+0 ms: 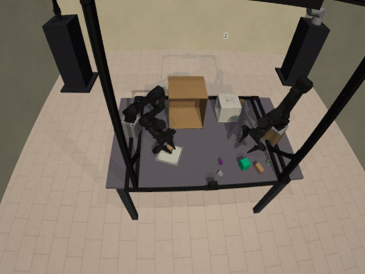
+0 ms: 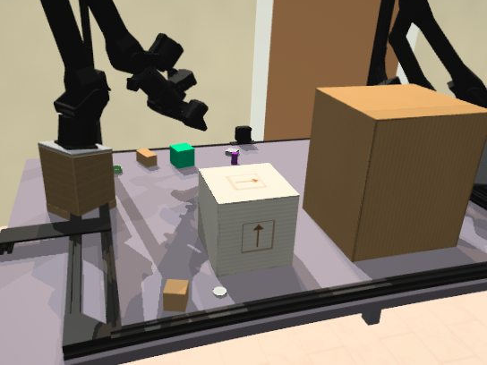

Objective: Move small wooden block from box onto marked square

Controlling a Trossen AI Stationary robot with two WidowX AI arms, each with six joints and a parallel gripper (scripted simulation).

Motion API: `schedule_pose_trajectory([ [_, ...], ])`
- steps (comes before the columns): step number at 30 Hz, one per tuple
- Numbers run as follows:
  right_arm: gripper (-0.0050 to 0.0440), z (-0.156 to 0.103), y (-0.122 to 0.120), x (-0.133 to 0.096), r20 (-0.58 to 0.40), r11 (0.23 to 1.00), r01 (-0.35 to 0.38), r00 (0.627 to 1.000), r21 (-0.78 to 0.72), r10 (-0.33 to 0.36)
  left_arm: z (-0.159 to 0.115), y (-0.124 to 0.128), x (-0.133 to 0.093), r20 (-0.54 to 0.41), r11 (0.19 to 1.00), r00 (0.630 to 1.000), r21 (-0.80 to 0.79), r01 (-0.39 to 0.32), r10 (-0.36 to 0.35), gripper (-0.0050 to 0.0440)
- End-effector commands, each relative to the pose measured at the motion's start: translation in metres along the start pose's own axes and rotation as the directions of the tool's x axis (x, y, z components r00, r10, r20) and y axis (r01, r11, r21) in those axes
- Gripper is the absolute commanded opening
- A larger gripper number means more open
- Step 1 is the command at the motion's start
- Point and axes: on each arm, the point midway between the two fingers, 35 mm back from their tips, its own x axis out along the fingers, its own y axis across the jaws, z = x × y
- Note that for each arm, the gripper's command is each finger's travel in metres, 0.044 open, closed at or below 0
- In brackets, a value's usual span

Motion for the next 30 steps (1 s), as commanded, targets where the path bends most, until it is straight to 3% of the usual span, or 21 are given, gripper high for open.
schedule_pose_trajectory([
  [1,0.04,0.001,0.0,0.0,0.003,1.0,0.001,1.0,0.002,-0.001,-0.004,0.0,0.004,0.004,1.0,1.0,0.005,0.004,-0.004,0.0],
  [22,0.04,0.001,0.0,0.0,0.003,1.0,0.001,1.0,0.002,-0.001,-0.024,0.0,0.02,-0.042,1.0,0.999,0.005,0.005,-0.005,0.0],
  [30,0.04,0.001,0.0,0.0,0.003,1.0,0.001,1.0,0.002,-0.001,-0.019,0.0,0.016,-0.033,1.0,0.999,0.0,0.001,-0.001,0.0192],
])
